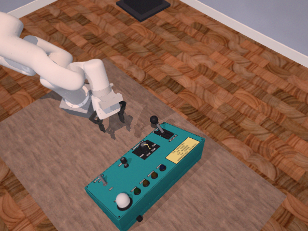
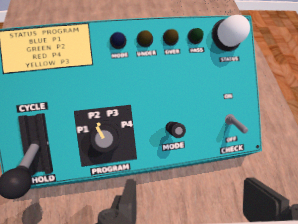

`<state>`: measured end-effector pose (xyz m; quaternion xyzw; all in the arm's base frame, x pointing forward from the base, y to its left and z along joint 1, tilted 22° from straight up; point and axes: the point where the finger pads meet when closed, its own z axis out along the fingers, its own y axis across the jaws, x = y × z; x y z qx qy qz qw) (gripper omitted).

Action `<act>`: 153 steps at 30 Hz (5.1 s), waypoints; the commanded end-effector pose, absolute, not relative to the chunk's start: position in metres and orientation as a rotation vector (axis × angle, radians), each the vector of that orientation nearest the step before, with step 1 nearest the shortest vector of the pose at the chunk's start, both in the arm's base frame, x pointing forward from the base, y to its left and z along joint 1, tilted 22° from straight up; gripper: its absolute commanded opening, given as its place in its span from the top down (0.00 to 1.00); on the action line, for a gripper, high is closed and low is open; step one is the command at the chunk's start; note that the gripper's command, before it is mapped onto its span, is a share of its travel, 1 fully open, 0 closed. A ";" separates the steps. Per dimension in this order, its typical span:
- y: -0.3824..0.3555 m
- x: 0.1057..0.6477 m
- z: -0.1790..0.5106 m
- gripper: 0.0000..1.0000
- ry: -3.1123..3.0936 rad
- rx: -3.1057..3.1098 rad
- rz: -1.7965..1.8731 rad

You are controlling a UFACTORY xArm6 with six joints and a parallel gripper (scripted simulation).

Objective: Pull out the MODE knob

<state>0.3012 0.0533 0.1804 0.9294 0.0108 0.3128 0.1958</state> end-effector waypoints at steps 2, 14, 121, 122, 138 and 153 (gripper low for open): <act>0.023 0.293 0.207 0.00 -0.002 2.620 0.842; -0.011 0.279 0.229 0.00 -0.026 2.640 0.808; -0.056 0.215 0.278 0.00 0.220 2.677 0.937; -0.056 0.215 0.278 0.00 0.220 2.677 0.937; -0.056 0.215 0.278 0.00 0.220 2.677 0.937; -0.069 0.250 0.276 0.00 0.096 2.625 0.898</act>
